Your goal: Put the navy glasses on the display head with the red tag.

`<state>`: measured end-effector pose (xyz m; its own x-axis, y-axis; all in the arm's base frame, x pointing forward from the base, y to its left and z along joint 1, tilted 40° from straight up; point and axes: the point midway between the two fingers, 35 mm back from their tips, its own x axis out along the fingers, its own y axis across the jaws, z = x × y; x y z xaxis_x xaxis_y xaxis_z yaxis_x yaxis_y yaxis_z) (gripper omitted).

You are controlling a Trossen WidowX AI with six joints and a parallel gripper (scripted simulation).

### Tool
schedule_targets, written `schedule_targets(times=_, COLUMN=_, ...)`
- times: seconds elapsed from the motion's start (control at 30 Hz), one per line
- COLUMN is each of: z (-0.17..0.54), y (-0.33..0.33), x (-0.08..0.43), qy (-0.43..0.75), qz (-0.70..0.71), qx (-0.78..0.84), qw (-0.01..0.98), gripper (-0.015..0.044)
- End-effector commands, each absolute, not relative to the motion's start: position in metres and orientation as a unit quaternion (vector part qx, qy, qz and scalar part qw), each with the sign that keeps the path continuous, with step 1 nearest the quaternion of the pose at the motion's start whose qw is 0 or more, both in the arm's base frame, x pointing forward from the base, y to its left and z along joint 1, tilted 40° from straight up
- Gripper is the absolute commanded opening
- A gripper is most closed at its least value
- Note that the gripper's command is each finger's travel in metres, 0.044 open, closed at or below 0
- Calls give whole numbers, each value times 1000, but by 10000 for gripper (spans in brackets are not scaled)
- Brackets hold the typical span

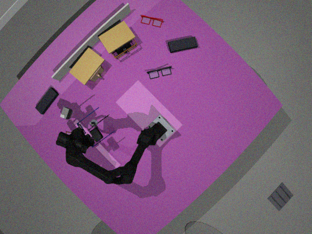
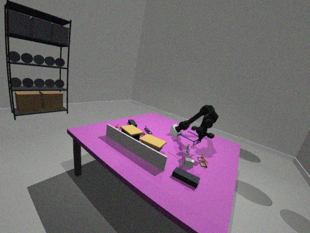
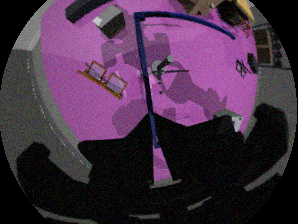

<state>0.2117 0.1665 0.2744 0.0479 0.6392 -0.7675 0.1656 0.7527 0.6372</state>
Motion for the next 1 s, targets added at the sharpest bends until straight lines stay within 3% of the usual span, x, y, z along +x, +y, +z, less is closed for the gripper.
schedule_targets(times=0.0, z=259, y=154, x=228, qy=679, qz=132, qx=334, qw=641, gripper=0)
schedule_targets(times=0.97, z=146, y=18, x=294, qy=673, qz=-187, qx=562, qw=444, gripper=0)
